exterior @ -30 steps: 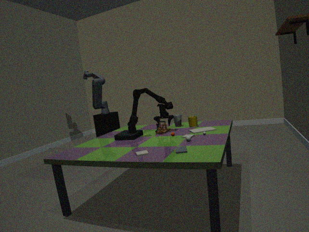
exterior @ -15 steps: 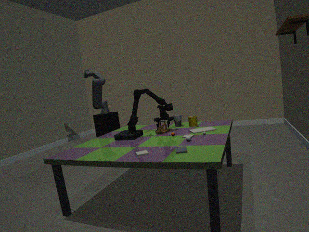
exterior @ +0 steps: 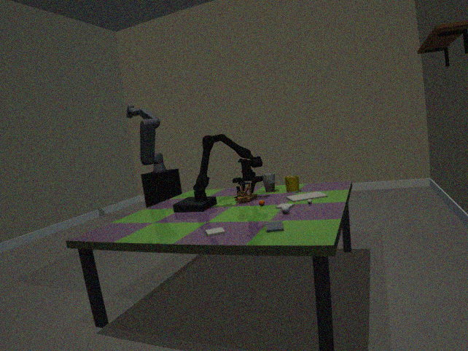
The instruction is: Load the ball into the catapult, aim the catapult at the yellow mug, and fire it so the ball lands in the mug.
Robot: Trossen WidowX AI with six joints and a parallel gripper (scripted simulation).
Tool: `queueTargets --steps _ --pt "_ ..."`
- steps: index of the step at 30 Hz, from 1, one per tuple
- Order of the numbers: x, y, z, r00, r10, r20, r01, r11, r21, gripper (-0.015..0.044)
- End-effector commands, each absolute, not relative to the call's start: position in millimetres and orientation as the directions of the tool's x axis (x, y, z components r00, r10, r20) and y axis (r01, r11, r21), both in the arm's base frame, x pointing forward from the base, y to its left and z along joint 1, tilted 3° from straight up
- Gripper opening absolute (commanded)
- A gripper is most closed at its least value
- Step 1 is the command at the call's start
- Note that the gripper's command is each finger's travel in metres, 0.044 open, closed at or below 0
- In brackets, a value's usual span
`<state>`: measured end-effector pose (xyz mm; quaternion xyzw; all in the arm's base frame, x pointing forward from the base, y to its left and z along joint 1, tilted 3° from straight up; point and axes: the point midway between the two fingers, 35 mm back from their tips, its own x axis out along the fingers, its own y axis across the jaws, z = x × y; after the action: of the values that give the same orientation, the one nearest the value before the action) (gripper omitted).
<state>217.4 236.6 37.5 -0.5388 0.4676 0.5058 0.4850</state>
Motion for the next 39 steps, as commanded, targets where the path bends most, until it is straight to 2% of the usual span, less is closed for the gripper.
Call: queueTargets --steps 1,2,6,18,31,39 --pt "217.1 239.0 71.7 0.061 -0.002 -0.998 -0.994 -0.091 -0.061 0.0026" --pt "216.2 238.7 80.0 0.061 -0.002 -0.998 -0.994 -0.091 -0.061 0.0" --pt "215.9 238.5 82.8 0.061 -0.002 -0.998 -0.996 -0.069 -0.061 0.0" --pt "218.3 238.0 81.6 0.061 -0.005 -0.998 -0.943 0.327 -0.06 0.0" --pt "233.8 234.0 81.3 0.062 -0.01 -0.998 -0.711 0.701 -0.051 0.0" --pt "241.1 229.5 80.6 0.063 -0.01 -0.998 -0.675 0.736 -0.05 0.0"
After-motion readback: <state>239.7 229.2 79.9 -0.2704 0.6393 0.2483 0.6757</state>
